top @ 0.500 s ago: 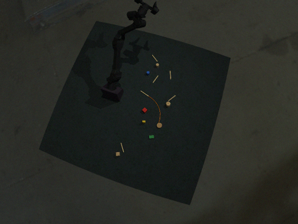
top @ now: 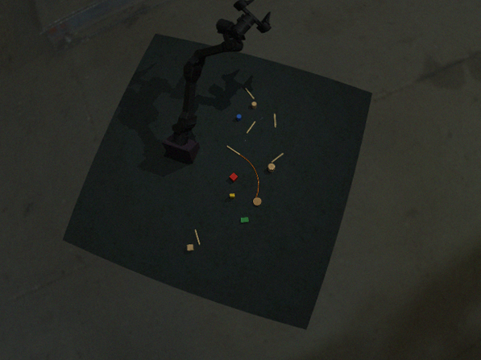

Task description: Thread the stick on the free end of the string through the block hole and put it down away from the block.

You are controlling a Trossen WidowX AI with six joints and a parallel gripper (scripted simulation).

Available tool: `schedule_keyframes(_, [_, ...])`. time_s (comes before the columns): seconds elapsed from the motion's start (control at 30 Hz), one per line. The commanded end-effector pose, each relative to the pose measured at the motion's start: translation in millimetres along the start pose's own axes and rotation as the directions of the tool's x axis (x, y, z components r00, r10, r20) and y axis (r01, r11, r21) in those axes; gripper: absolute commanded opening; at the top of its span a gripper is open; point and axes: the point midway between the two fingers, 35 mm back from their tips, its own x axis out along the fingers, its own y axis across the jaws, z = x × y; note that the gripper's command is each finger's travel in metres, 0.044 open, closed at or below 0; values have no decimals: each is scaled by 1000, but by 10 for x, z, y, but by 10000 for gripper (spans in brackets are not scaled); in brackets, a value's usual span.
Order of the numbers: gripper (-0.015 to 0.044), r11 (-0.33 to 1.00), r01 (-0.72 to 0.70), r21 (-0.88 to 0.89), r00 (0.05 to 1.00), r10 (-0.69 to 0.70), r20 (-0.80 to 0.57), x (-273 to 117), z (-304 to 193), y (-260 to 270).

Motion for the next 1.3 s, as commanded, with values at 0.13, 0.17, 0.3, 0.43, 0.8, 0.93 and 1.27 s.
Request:
schedule_keyframes(0.13, [440, 964, -209, 163, 949, 240, -204, -403, -757, 1159])
schedule_keyframes(0.17, [440, 954, -234, 185, 936, 273, -223, -473, -828, 1303])
schedule_keyframes(0.3, [440, 903, -327, 278, 872, 402, -280, -782, -1050, 1872])
schedule_keyframes(0.43, [440, 833, -408, 373, 792, 526, -309, -1136, -1183, 2418])
schedule_keyframes(0.8, [440, 534, -558, 635, 506, 826, -249, -2336, -1106, 3798])
schedule_keyframes(0.93, [440, 386, -578, 719, 388, 905, -174, -2831, -909, 4220])
schedule_keyframes(1.27, [440, -52, -528, 847, 109, 986, 128, -4079, -23, 4955])
